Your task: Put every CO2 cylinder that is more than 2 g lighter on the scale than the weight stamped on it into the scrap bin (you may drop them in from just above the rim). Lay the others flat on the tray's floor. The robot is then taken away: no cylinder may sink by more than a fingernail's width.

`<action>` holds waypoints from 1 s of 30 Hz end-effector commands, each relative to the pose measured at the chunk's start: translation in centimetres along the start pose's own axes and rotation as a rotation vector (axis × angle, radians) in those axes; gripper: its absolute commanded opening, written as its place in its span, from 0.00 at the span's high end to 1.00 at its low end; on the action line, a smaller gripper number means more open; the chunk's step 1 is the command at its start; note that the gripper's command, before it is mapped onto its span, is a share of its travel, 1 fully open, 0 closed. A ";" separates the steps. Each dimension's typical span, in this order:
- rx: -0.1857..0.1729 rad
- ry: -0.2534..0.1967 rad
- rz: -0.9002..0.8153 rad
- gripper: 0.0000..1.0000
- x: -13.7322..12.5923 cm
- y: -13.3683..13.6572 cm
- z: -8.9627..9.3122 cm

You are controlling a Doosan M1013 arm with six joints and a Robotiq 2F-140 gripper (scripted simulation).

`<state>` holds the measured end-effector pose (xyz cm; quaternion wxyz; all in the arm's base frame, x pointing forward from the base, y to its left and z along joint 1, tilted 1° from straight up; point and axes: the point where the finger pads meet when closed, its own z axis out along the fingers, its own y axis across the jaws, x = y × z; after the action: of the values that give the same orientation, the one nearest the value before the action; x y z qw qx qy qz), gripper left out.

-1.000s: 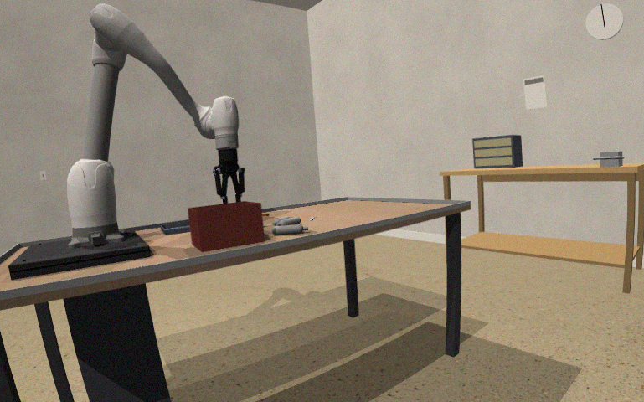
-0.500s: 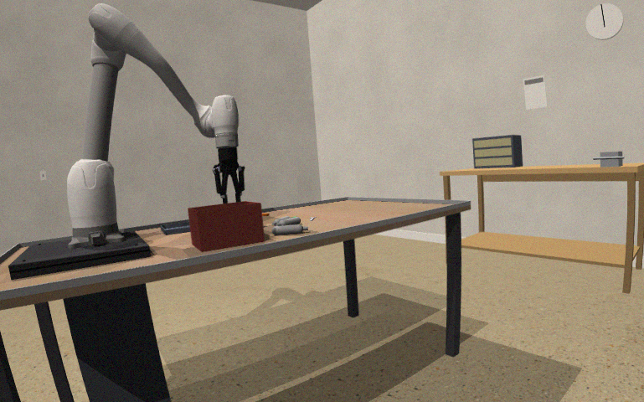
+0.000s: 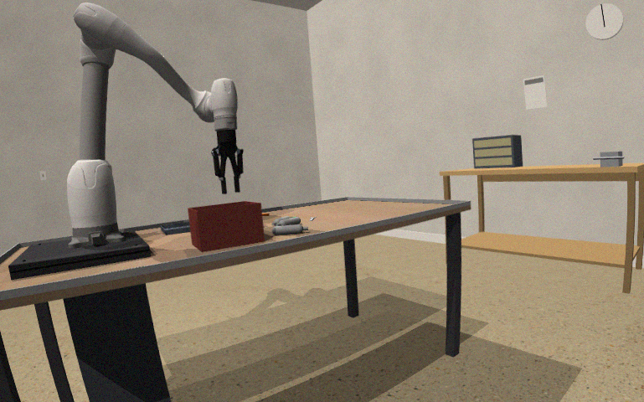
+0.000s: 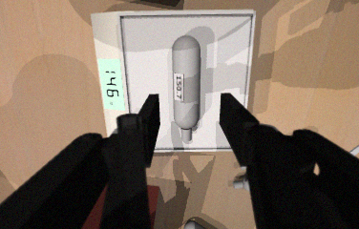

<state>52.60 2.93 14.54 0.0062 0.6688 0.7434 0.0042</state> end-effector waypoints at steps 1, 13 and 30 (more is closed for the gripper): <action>0.000 0.000 0.000 0.60 0.0 0.0 -1.8; 0.000 0.000 0.005 0.60 0.0 0.0 -3.2; 0.001 0.015 0.852 0.60 -0.1 -6.8 -8.9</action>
<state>47.64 2.33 21.72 -0.0081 0.8649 0.5016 0.0153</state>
